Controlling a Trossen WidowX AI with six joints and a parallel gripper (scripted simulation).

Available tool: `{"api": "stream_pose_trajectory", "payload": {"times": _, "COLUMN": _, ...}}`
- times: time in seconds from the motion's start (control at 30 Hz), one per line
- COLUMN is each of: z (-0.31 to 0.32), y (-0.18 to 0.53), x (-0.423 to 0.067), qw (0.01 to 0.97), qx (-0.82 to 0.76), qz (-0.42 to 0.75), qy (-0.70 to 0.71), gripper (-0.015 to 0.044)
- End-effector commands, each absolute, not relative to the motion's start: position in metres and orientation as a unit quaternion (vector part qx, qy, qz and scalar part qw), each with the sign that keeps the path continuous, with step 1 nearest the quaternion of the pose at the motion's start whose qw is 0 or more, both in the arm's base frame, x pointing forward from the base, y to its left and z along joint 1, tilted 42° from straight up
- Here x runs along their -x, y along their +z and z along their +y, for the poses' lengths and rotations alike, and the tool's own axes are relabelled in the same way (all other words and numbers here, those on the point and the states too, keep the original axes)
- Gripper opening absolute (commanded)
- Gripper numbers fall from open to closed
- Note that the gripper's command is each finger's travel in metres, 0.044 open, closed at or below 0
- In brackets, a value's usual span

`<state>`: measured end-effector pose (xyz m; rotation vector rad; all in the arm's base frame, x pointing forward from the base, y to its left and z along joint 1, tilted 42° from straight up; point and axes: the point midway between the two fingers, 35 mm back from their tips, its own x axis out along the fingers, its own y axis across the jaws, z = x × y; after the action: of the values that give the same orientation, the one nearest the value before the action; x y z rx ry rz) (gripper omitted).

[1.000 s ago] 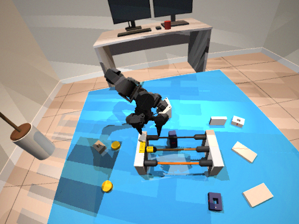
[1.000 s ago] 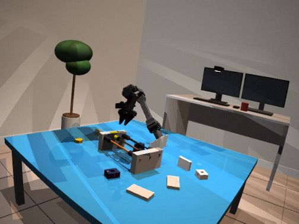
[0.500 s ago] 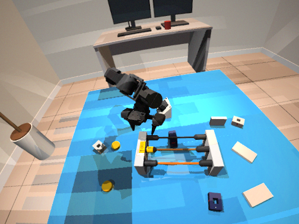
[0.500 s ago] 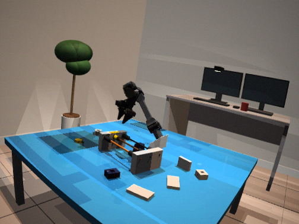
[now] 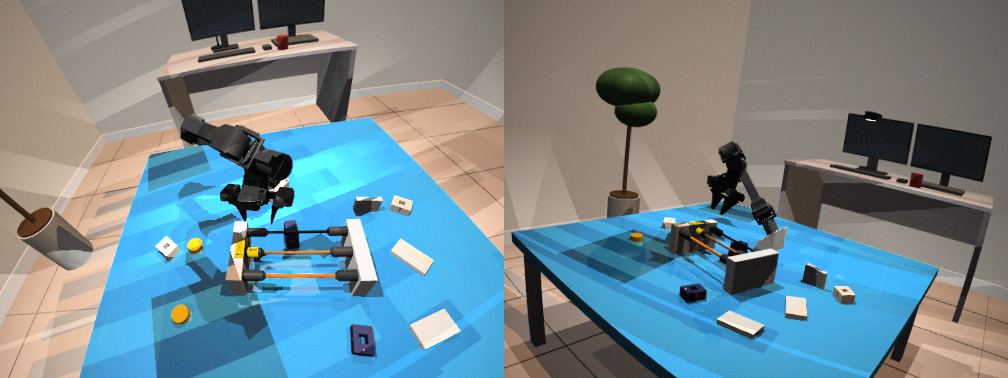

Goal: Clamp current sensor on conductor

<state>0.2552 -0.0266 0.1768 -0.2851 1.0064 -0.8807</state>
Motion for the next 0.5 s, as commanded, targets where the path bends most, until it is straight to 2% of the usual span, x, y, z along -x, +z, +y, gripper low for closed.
{"api": "stream_pose_trajectory", "payload": {"times": 0.0, "z": 0.001, "y": 0.117, "x": -0.238, "qw": 0.753, "qx": 0.178, "qz": 0.530, "qy": -0.347, "gripper": 0.0332}}
{"api": "stream_pose_trajectory", "payload": {"times": 0.1, "z": 0.014, "y": 0.083, "x": -0.221, "qw": 0.738, "qx": 0.203, "qz": 0.563, "qy": -0.311, "gripper": 0.0332}}
{"api": "stream_pose_trajectory", "payload": {"times": 0.47, "z": 0.011, "y": 0.076, "x": -0.222, "qw": 0.737, "qx": 0.205, "qz": 0.566, "qy": -0.308, "gripper": 0.0332}}
